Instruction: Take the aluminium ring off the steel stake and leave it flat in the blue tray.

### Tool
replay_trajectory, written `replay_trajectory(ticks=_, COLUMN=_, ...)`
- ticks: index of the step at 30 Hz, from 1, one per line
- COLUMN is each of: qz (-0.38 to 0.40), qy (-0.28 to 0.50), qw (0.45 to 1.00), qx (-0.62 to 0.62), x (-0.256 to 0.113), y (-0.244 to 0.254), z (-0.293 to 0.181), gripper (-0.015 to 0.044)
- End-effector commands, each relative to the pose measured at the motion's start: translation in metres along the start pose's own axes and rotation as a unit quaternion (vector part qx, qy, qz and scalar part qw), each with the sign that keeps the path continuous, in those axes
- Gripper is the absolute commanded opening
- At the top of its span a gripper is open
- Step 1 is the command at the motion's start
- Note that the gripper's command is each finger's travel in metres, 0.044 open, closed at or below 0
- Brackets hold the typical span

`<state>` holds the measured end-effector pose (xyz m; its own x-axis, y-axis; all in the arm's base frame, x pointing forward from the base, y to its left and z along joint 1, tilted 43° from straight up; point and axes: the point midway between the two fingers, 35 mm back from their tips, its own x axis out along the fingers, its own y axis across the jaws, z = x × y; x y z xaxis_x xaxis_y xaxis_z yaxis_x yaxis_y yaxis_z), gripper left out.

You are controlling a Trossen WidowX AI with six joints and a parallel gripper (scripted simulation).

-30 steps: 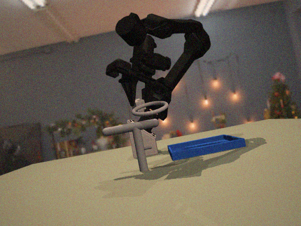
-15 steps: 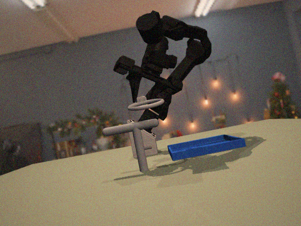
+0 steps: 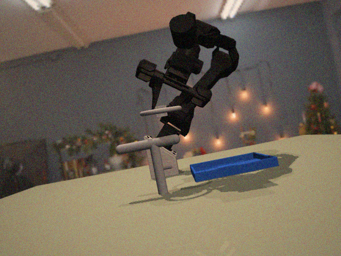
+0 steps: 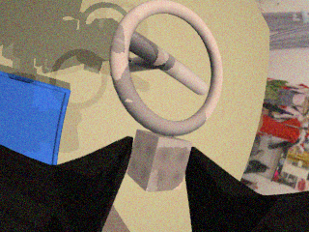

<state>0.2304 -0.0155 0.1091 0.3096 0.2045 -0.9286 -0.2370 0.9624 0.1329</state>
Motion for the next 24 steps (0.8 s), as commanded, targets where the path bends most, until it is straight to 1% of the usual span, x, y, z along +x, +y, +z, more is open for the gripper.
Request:
replay_trajectory(ticks=1, qz=-0.036, qy=-0.022, qw=0.999, qx=-0.004, x=-0.013, y=-0.010, z=0.012, gripper=0.0000)
replay_trajectory(ticks=2, qz=-0.045, qy=-0.027, qw=0.999, qx=-0.004, x=-0.017, y=-0.012, z=0.014, gripper=0.0000)
replay_trajectory(ticks=6, qz=-0.043, qy=-0.022, qw=0.999, qx=-0.001, x=-0.015, y=-0.001, z=0.015, gripper=0.0000)
replay_trajectory(ticks=14, qz=-0.029, qy=0.006, qw=1.000, qx=0.011, x=-0.009, y=0.073, z=0.004, gripper=0.0000)
replay_trajectory(ticks=24, qz=-0.023, qy=0.017, qw=0.999, qx=0.021, x=-0.015, y=0.147, z=-0.036, gripper=0.0000)
